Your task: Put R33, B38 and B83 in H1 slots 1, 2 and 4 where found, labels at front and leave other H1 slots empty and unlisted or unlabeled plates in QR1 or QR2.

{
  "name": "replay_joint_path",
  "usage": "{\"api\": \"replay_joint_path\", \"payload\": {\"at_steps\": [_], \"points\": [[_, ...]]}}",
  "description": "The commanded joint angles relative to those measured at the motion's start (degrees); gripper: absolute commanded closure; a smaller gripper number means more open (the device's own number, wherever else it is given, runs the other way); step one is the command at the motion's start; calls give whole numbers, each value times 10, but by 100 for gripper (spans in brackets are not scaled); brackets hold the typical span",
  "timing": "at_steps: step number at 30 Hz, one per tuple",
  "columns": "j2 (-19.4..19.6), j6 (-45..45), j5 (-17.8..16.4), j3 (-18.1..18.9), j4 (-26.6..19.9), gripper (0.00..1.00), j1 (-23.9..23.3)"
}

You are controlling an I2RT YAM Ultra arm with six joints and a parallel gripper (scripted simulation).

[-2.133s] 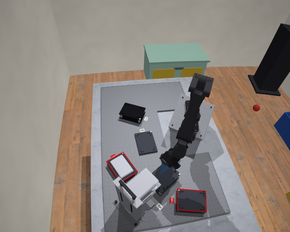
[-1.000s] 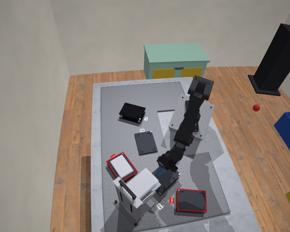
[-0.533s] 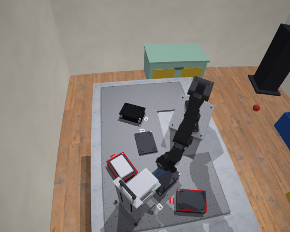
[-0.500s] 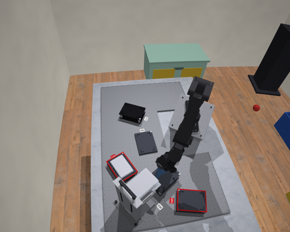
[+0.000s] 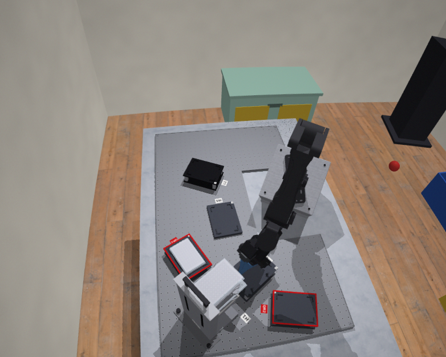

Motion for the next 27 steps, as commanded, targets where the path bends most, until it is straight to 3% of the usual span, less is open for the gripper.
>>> {"api": "replay_joint_path", "payload": {"at_steps": [1,12,27], "points": [[11,-3,-4,22,-6,100,-9],[8,-4,-8,37,-9,100,-14],[35,-7,-17,56,-13,100,-21]]}}
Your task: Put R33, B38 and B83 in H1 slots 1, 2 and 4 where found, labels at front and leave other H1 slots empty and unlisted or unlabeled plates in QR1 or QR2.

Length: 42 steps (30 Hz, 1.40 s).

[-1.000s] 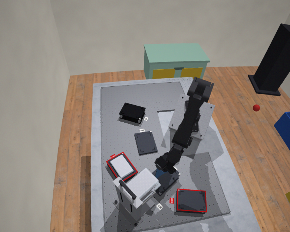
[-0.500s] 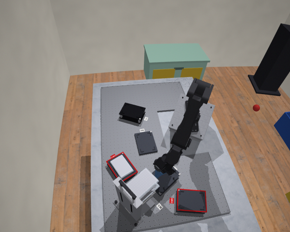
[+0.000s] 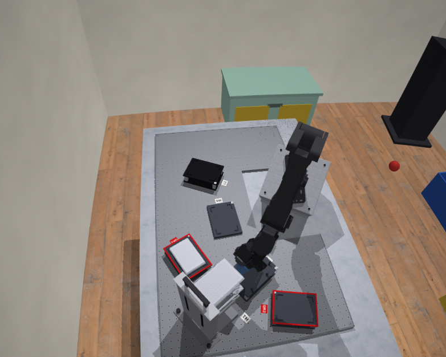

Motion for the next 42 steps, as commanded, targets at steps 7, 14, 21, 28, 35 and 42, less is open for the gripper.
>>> {"api": "replay_joint_path", "payload": {"at_steps": [7,14,21,28,35,42], "points": [[12,-4,-6,29,-7,100,-11],[19,-5,-9,39,-7,100,-14],[24,-5,-11,47,-8,100,-17],[24,-6,-13,56,-2,100,-19],[18,-5,-9,56,-2,100,-20],[18,-5,-9,56,-2,100,-20]]}}
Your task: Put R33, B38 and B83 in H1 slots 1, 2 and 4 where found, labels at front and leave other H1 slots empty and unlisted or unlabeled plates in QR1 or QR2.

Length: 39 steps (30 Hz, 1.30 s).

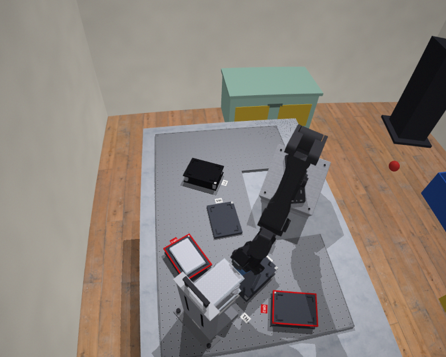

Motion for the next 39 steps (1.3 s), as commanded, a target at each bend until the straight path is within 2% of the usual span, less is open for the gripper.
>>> {"api": "replay_joint_path", "payload": {"at_steps": [1,19,21,22,23,39], "points": [[-6,-3,5,23,13,100,-10],[-6,-3,5,23,13,100,-10],[-22,-1,8,16,15,100,-7],[-21,0,8,-9,17,100,-2],[-24,1,9,-14,18,100,3],[-62,8,26,-66,30,100,24]]}}
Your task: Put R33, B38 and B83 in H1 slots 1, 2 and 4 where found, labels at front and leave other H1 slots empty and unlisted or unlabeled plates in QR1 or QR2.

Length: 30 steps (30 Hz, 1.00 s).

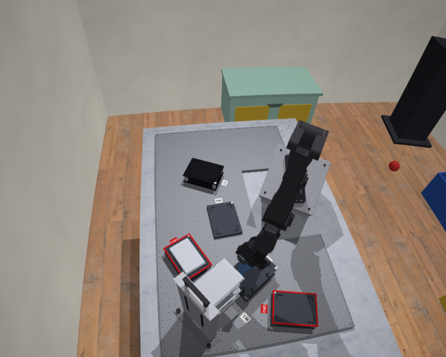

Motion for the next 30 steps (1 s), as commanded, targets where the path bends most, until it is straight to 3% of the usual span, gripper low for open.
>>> {"api": "replay_joint_path", "payload": {"at_steps": [1,30], "points": [[-26,4,13,-16,14,100,9],[-100,16,56,-105,23,100,53]]}}
